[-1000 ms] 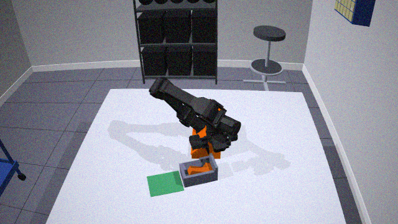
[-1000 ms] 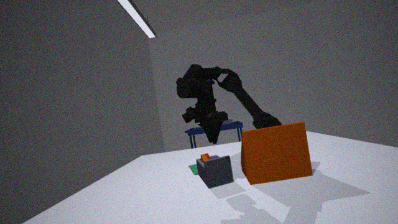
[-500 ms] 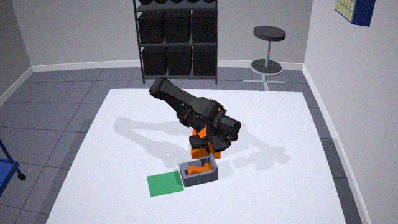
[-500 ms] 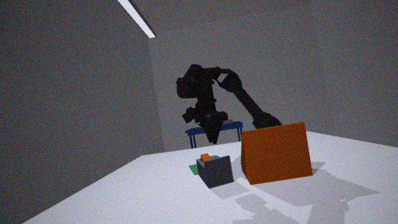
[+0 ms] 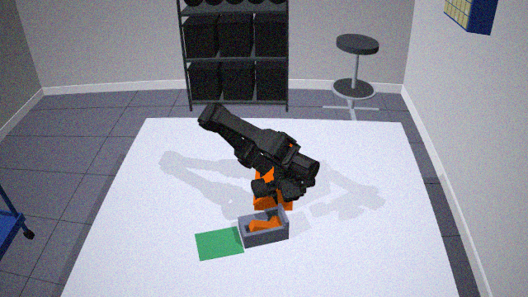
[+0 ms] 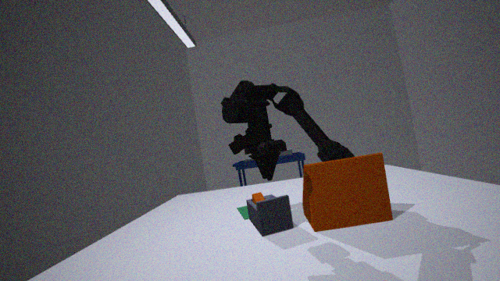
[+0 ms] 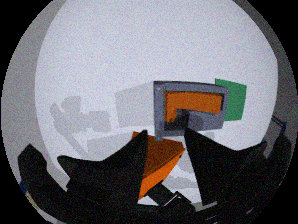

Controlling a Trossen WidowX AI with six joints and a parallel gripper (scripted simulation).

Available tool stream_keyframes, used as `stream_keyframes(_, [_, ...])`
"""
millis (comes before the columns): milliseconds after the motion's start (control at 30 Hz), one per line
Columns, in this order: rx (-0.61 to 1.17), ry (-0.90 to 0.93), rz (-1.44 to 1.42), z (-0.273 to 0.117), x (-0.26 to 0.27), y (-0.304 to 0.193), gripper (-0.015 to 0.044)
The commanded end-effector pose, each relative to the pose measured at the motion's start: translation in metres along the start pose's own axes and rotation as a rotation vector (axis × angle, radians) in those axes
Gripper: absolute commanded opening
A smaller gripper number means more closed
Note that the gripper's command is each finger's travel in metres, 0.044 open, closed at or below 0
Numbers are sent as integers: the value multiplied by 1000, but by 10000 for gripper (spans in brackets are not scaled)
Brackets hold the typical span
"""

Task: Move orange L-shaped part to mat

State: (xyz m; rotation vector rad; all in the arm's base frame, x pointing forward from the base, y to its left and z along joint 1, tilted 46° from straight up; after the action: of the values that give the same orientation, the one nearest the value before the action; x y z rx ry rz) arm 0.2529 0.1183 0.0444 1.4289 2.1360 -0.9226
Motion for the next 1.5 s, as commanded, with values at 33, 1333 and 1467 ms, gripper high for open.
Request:
stream_keyframes(33, [0,0,0,0,0,0,180])
stream_keyframes(1333, [-5,3,6,75,0,1,180])
stream_keyframes(1467, [-5,3,6,81,0,1,180])
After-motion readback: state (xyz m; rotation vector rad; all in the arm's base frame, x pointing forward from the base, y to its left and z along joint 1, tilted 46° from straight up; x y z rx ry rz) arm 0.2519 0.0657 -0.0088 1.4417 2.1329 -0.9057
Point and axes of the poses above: the point midway between the two fingers, 35 mm back from their tips, its own z axis out along the fingers, its own x axis across the jaws, y = z × x, the point moved 2 cm from there along -z, back along the fingers, and after that the axes turned 8 degrees about -z, right-handed, at the moved point
